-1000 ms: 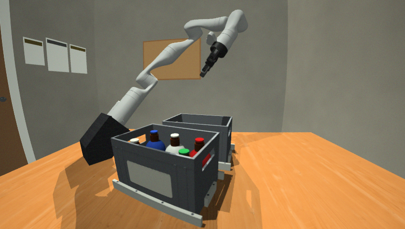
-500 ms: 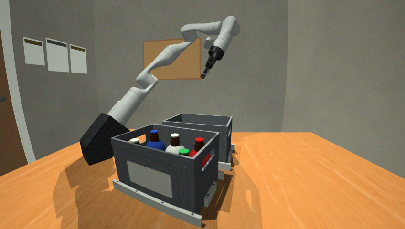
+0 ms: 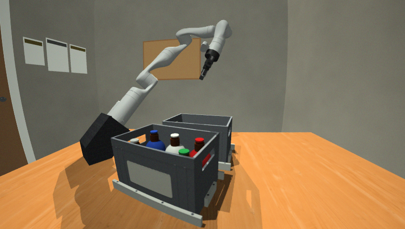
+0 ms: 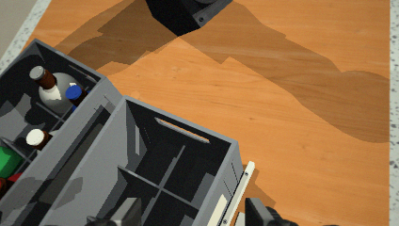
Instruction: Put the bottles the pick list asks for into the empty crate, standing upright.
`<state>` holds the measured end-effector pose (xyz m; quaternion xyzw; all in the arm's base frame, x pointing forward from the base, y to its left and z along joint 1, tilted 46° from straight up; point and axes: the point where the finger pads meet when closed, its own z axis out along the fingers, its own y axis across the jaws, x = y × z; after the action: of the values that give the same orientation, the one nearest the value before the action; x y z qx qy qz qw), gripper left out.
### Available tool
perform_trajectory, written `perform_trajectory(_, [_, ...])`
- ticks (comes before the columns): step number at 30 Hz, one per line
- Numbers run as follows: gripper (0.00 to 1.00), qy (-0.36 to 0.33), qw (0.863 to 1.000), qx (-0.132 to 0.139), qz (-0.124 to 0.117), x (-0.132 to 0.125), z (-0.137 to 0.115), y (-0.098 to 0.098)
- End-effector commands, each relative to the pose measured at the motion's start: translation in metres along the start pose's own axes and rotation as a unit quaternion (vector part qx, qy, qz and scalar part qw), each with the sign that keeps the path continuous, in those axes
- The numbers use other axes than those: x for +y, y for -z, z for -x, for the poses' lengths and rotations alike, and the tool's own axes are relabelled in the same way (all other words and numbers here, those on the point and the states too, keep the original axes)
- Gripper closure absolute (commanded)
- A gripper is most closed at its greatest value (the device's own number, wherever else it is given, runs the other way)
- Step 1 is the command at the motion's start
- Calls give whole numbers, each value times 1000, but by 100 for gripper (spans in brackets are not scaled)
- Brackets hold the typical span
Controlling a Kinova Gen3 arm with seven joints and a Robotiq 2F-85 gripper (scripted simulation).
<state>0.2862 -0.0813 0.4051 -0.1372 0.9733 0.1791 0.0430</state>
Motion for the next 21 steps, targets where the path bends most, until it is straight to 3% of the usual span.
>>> perform_trajectory(1, [33, -3, 1000, -6, -6, 20, -5, 6])
perform_trajectory(3, [33, 15, 999, -37, -13, 26, -4, 8])
perform_trajectory(7, [33, 7, 999, -33, -8, 48, -10, 9])
perform_trajectory(9, [33, 29, 998, -64, -11, 55, -10, 10])
perform_trajectory(15, [33, 21, 998, -60, -6, 76, -16, 11])
perform_trajectory(17, [33, 43, 995, -89, -1, 86, -19, 12])
perform_trajectory(21, [33, 43, 995, -89, -1, 103, -24, 12])
